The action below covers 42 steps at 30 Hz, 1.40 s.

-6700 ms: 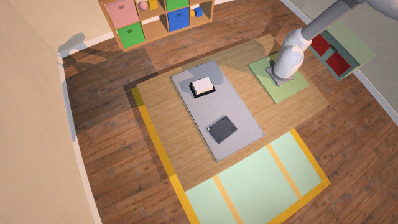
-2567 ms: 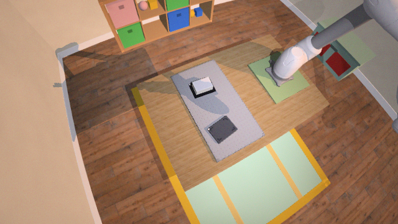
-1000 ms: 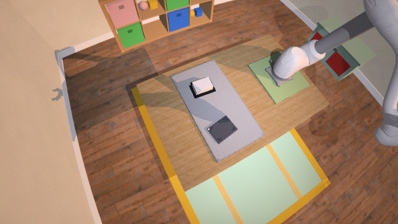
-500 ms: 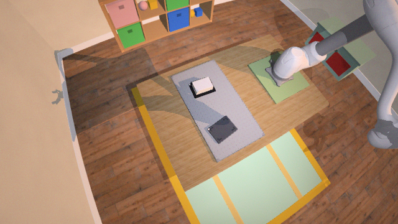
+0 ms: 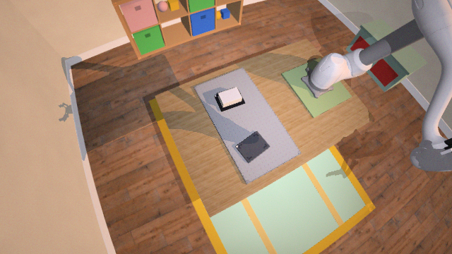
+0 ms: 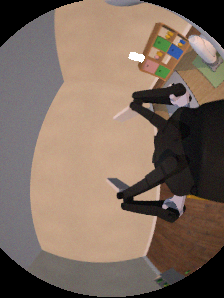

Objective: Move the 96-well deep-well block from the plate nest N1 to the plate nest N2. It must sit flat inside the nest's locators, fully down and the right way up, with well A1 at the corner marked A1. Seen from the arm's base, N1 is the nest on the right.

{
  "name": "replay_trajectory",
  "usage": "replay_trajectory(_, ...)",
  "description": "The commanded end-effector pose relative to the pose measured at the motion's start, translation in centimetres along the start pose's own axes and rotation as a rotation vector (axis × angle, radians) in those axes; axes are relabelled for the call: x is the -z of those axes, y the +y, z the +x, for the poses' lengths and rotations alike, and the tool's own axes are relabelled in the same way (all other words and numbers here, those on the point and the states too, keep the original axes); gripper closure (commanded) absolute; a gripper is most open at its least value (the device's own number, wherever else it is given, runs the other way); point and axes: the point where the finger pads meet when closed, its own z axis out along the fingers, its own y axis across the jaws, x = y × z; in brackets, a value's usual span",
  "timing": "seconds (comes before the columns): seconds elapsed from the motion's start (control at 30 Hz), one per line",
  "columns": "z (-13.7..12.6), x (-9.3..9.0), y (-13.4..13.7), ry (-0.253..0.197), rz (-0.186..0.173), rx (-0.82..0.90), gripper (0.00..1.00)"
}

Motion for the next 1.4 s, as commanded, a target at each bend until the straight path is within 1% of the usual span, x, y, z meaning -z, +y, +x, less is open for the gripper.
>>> replay_trajectory(0.0, -0.8, -0.9, 0.3, -0.001, -0.001, -0.002, 0.00)
replay_trajectory(0.07, -0.8, -0.9, 0.3, -0.001, -0.001, -0.002, 0.00)
replay_trajectory(0.2, -2.2, -2.3, 0.7, -0.001, -0.001, -0.002, 0.00)
replay_trajectory(0.33, -3.6, -3.6, 1.4, -0.069, -0.050, 0.102, 0.00)
replay_trajectory(0.37, -3.9, -3.9, 1.5, -0.080, -0.057, 0.118, 0.00)
replay_trajectory(0.57, -6.0, -5.9, 2.5, -0.080, -0.057, 0.118, 0.00)
replay_trajectory(0.63, -6.0, -5.9, 2.5, -0.080, -0.057, 0.118, 0.00)
replay_trajectory(0.7, -6.7, -6.5, 2.8, -0.080, -0.057, 0.118, 0.00)
replay_trajectory(0.83, -8.0, -7.8, 3.5, -0.156, -0.103, 0.218, 0.00)
replay_trajectory(0.87, -8.4, -8.1, 3.7, -0.166, -0.109, 0.231, 0.00)
replay_trajectory(1.13, -11.1, -10.5, 5.3, -0.166, -0.109, 0.231, 0.00)
replay_trajectory(1.2, -11.1, -10.5, 5.3, -0.166, -0.109, 0.231, 0.00)
replay_trajectory(1.33, -12.5, -11.7, 6.2, -0.249, -0.152, 0.326, 0.00)
replay_trajectory(1.37, -12.8, -11.9, 6.5, -0.257, -0.156, 0.336, 0.00)
